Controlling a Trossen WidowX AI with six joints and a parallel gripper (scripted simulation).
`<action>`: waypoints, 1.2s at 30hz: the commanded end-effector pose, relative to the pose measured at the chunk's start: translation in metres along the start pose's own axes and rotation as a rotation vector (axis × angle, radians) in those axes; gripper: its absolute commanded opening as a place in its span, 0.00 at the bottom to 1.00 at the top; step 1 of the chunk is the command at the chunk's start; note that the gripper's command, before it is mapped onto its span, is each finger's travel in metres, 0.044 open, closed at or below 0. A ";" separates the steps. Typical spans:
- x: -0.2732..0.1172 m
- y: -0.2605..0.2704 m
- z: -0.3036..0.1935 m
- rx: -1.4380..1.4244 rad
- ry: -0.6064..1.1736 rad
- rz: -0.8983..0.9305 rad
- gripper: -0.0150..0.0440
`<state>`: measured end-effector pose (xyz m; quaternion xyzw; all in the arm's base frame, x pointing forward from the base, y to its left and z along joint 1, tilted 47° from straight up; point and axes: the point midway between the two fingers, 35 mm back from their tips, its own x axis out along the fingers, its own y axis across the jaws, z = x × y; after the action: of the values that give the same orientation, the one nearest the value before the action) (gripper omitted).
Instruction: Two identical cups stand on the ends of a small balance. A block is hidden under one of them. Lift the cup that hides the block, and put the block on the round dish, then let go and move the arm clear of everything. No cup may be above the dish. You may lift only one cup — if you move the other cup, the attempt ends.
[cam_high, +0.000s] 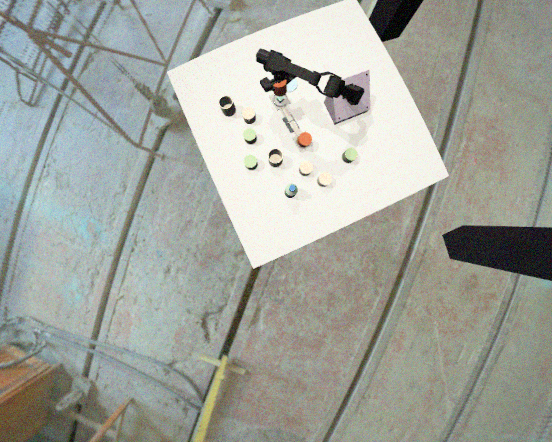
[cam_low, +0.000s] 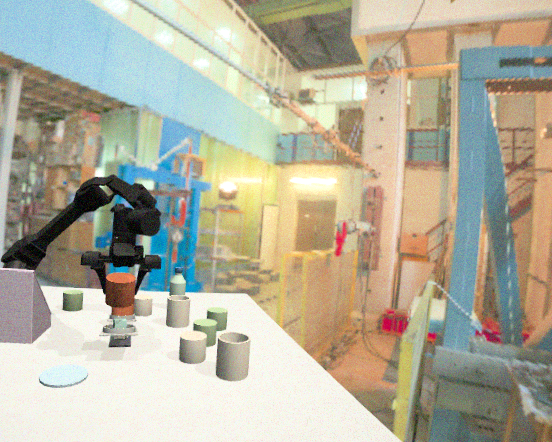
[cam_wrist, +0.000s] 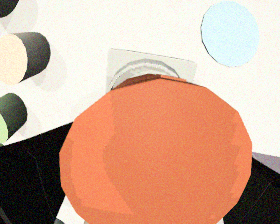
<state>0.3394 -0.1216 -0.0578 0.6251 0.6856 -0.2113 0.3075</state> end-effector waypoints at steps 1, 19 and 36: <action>0.000 0.000 0.000 0.001 -0.001 0.001 0.25; 0.056 -0.163 0.109 0.006 -0.034 -0.001 0.25; 0.123 -0.219 0.119 0.001 -0.021 0.000 0.25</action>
<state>0.1408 -0.1558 -0.2382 0.6203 0.6808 -0.2208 0.3209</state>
